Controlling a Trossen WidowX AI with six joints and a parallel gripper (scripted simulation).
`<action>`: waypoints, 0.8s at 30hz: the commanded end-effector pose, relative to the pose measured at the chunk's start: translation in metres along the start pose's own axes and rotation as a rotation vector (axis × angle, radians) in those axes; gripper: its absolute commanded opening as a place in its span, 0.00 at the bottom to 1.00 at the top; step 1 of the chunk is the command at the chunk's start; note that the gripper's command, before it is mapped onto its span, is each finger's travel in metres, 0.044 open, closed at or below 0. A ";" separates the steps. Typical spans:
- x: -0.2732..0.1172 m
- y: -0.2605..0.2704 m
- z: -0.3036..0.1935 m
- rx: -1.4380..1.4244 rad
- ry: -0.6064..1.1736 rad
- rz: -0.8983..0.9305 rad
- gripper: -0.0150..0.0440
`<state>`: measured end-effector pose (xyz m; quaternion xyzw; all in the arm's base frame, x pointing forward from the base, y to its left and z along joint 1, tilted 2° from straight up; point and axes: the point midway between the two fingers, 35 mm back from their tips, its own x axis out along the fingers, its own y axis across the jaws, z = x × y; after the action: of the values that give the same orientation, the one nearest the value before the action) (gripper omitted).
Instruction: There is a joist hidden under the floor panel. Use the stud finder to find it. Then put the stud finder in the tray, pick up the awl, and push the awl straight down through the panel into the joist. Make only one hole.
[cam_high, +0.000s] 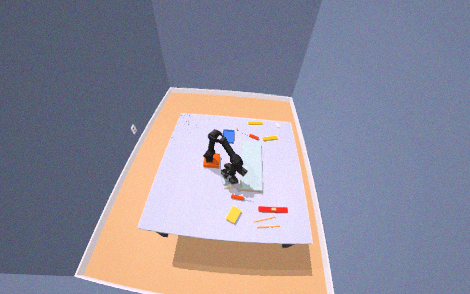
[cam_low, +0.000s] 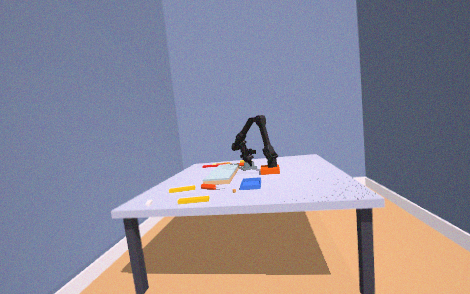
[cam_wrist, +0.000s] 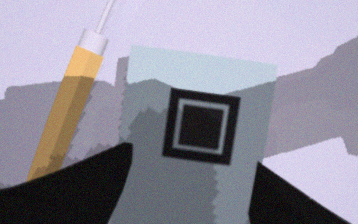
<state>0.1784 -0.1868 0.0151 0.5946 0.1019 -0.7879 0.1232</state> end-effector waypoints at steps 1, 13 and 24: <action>0.000 0.000 -0.001 0.003 0.004 -0.002 0.65; -0.001 0.000 -0.001 0.003 0.004 -0.002 0.48; -0.054 0.004 0.012 0.003 0.005 -0.002 0.25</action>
<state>0.1804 -0.1885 0.0491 0.5913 0.1058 -0.7906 0.1189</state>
